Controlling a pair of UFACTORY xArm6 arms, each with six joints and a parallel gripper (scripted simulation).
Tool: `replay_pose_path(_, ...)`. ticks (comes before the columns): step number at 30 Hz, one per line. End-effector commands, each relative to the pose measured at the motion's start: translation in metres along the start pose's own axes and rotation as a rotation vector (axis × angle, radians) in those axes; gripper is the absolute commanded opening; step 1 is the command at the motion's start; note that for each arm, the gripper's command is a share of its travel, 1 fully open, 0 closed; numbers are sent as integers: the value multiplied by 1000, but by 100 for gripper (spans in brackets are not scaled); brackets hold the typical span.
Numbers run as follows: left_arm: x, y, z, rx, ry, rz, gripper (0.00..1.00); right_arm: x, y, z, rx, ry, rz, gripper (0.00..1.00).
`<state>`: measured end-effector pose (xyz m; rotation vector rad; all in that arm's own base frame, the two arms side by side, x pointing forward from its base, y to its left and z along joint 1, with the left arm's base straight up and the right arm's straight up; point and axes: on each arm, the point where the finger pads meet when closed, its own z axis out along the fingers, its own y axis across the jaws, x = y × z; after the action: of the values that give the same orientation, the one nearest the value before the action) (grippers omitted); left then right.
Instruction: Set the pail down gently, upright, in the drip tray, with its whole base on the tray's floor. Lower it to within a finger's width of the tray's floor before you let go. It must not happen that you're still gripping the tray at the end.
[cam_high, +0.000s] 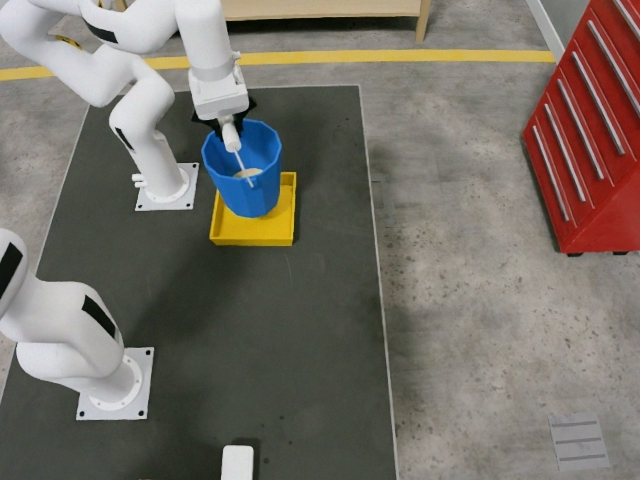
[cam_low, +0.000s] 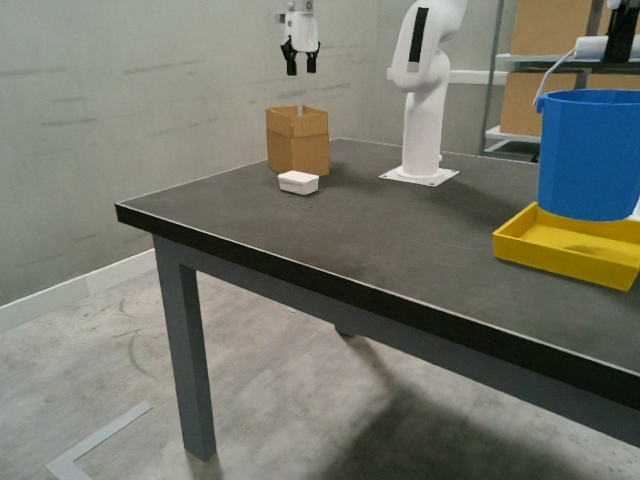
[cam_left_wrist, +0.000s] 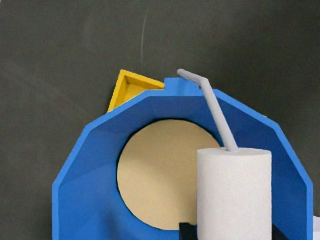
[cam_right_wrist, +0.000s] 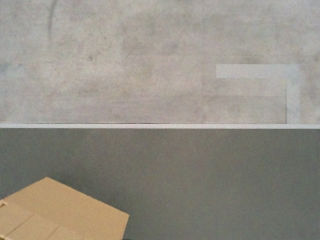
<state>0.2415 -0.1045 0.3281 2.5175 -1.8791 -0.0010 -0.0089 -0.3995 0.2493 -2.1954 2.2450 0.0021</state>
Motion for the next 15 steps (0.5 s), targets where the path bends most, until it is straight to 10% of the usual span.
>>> replay_pose_path(1,0,0,2,2,2,0,0,0,0,-1,0,2,0,100)
replay_pose_path(15,0,0,13,2,2,0,0,0,0,-1,0,2,0,100)
